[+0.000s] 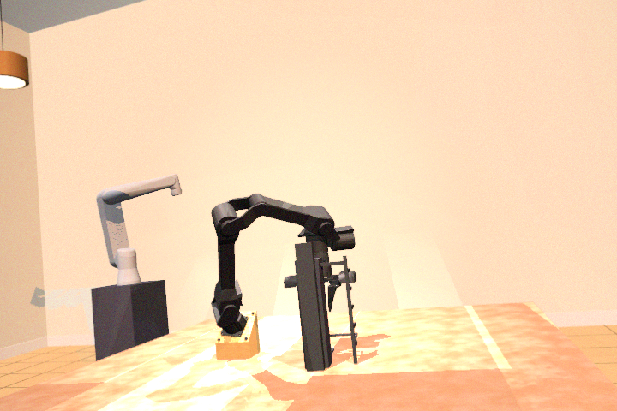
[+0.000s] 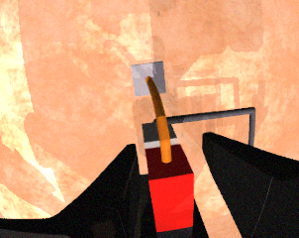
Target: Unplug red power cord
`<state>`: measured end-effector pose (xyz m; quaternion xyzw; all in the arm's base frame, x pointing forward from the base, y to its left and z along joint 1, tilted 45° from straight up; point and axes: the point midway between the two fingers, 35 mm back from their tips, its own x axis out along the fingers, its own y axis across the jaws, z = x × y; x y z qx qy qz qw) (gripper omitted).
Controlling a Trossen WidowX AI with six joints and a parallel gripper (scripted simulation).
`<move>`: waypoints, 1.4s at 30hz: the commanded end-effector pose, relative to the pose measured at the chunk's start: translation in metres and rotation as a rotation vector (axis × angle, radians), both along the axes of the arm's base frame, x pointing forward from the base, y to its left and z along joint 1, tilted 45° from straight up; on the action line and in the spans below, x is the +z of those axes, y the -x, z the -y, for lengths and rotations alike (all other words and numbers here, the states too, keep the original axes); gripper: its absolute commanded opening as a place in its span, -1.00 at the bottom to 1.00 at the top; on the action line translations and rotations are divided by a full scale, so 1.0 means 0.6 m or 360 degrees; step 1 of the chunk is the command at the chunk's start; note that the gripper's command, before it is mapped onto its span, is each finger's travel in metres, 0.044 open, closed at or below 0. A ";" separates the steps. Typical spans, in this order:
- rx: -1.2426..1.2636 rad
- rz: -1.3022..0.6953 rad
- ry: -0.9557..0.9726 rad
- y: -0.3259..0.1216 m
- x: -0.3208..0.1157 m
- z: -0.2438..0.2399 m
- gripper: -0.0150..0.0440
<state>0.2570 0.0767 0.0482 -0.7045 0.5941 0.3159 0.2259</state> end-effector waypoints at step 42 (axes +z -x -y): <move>-0.0001 0.0005 0.0001 -0.009 0.025 0.044 -0.49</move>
